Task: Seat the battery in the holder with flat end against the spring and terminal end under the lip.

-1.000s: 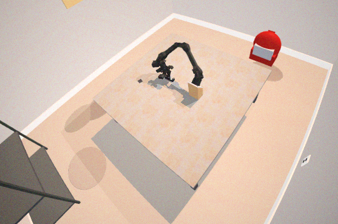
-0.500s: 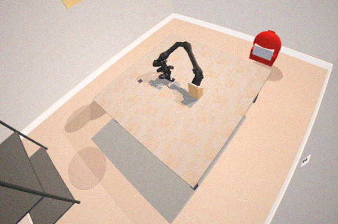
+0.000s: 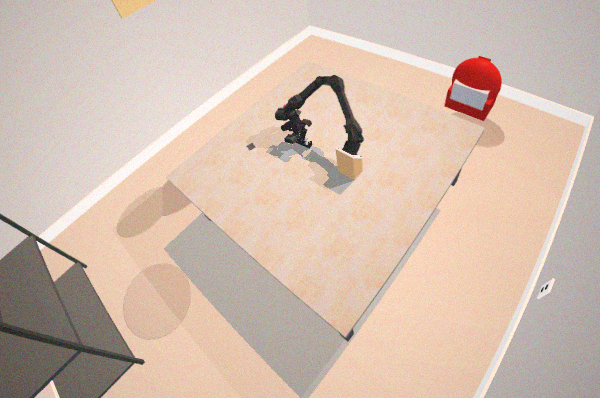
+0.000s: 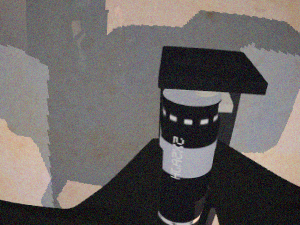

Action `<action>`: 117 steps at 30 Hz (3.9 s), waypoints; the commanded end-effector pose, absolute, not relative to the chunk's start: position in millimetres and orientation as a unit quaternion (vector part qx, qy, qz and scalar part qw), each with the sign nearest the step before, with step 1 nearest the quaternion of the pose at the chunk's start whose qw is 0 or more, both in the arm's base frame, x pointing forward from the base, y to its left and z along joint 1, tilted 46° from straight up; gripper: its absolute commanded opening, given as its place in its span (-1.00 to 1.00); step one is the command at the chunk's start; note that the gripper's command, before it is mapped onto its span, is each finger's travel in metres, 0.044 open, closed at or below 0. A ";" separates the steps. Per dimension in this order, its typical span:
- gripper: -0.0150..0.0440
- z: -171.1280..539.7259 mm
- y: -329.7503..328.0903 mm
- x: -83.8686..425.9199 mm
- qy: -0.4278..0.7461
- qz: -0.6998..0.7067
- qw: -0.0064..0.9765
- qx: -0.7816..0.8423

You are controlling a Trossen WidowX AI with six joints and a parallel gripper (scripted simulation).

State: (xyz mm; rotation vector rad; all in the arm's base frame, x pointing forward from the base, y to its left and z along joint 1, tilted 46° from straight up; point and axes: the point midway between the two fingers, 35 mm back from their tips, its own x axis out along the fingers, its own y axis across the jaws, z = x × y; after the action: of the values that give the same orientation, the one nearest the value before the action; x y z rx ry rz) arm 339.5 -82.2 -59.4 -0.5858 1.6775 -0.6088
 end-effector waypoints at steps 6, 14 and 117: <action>-0.27 -57.8 -85.0 338.6 0.707 -0.260 0.606 -0.255; -0.27 -57.4 -85.4 337.0 0.698 -0.255 0.617 -0.258; 1.00 1.0 -18.8 318.5 0.689 -0.246 0.630 -0.258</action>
State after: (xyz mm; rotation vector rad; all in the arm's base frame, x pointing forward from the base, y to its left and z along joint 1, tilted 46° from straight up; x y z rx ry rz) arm 317.2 -20.0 -1.1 -0.5997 1.5850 -0.5644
